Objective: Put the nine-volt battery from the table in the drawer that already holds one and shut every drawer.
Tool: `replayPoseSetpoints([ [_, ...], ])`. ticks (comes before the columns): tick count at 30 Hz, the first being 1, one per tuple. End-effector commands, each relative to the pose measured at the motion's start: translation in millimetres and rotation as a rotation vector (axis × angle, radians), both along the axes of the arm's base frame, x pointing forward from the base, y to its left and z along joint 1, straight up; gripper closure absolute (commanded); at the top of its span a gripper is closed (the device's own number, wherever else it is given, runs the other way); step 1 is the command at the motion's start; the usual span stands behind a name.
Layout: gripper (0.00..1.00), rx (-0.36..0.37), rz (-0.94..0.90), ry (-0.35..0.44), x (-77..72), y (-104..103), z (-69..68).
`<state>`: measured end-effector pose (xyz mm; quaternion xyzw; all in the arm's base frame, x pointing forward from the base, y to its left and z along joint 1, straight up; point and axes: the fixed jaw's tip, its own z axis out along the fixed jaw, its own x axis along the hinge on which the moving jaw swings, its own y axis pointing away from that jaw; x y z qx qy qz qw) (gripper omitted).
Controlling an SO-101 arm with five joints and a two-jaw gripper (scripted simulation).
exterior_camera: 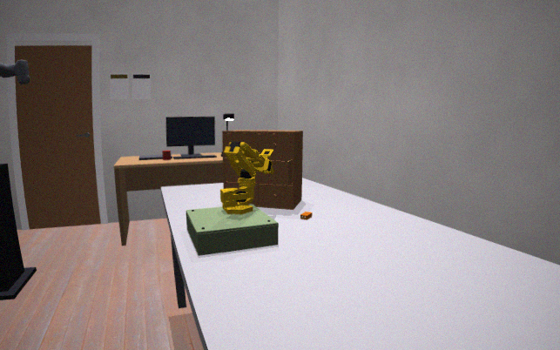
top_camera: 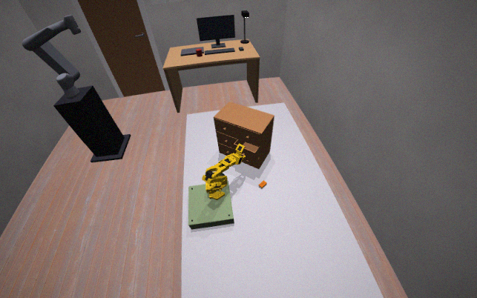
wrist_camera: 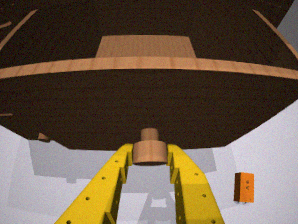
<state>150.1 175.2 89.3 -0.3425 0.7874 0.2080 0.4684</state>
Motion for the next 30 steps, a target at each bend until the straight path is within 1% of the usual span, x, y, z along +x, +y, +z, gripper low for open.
replayPoseSetpoints([
  [1, 1.00, 0.003, -0.002, -0.005, -0.9, -2.3, 1.1],
  [15, 1.00, 0.003, -0.006, -0.005, -5.5, -8.5, 1.1],
  [30, 1.00, 0.003, -0.006, -0.005, -6.1, -9.3, 1.0],
])
